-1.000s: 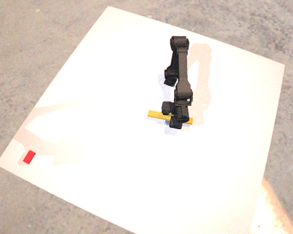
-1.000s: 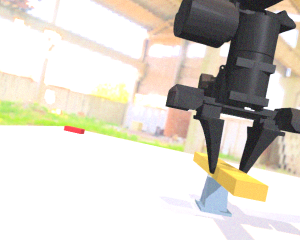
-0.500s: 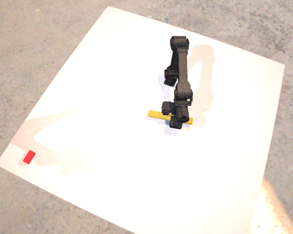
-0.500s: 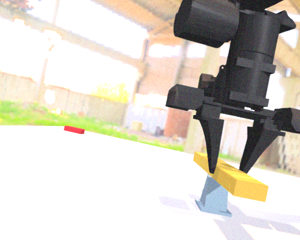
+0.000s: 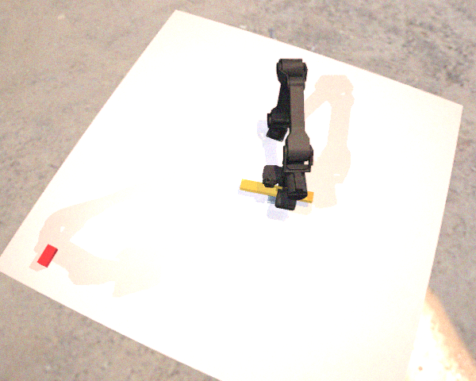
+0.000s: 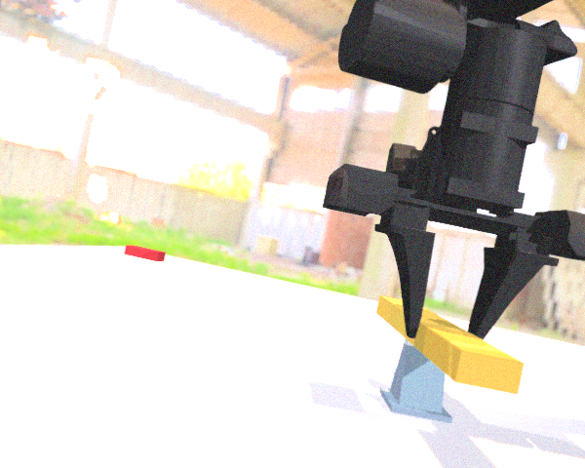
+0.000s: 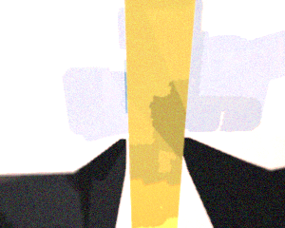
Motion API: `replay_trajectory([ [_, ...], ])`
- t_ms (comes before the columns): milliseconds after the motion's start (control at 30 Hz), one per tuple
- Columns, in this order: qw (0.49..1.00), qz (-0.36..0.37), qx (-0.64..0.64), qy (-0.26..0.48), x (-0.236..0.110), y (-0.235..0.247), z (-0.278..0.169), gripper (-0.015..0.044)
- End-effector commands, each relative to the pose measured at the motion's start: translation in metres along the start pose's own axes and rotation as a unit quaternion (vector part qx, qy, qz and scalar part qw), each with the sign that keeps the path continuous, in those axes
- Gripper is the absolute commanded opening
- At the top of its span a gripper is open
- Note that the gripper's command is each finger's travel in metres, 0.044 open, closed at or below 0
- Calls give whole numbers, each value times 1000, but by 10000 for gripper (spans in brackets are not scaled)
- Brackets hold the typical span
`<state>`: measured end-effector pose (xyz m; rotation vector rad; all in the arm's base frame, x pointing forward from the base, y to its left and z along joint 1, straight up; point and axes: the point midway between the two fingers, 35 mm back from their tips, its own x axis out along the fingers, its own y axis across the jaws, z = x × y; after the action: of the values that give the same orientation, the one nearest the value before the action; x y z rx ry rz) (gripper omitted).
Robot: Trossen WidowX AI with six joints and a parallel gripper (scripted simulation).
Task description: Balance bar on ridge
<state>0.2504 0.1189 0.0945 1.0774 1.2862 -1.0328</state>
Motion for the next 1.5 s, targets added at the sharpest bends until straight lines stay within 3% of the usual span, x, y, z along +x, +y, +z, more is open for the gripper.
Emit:
replay_trajectory([
  [0,1000,0,0,0,0,0,0,211],
  [300,1000,0,0,0,0,0,0,440],
  [433,1000,0,0,0,-8,1,0,440],
  [700,1000,0,0,0,-98,1,0,440],
  [1467,1000,0,0,0,-100,0,0,440],
])
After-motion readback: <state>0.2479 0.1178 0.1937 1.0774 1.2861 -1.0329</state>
